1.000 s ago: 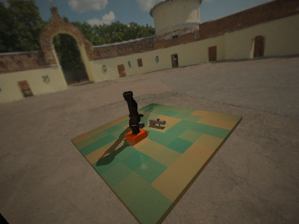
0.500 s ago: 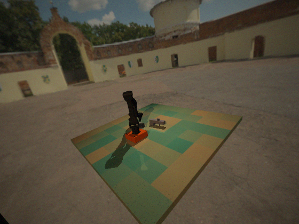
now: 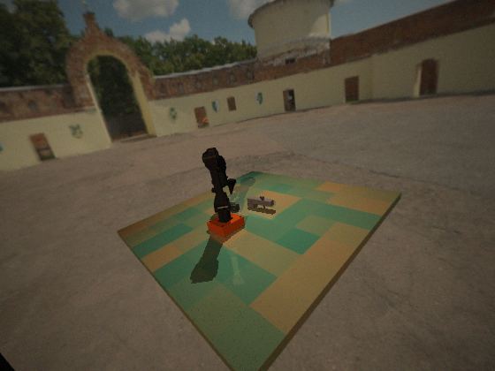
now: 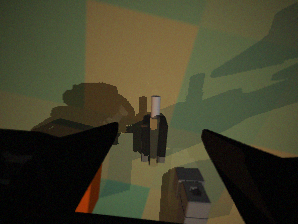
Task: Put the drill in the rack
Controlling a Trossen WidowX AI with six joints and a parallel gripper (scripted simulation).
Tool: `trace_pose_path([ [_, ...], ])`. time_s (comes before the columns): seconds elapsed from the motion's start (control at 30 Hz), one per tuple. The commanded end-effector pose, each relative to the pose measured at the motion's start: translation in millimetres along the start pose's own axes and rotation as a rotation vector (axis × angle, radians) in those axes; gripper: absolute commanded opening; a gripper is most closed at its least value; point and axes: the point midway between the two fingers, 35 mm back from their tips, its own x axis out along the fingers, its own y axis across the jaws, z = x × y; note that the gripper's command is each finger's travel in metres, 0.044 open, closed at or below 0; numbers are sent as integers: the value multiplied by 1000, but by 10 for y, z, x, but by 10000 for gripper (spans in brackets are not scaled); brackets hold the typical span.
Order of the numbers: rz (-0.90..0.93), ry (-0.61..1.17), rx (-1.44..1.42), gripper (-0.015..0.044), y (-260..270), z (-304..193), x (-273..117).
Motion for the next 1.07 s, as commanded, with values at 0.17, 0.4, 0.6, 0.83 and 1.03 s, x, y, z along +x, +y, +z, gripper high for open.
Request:
trace_pose_path([
  [0.17, -187, 58, 407, 440, -459, -601, -261],
  [0.4, -416, 154, 977, 440, -741, -1641, -767],
  [0.6, -630, 255, 1454, 440, -562, -2527, -1258],
  [0.83, -906, 387, 1976, 440, 56, -3319, -1847],
  [1.03, -1185, 538, 2369, 440, 820, -3670, -2325],
])
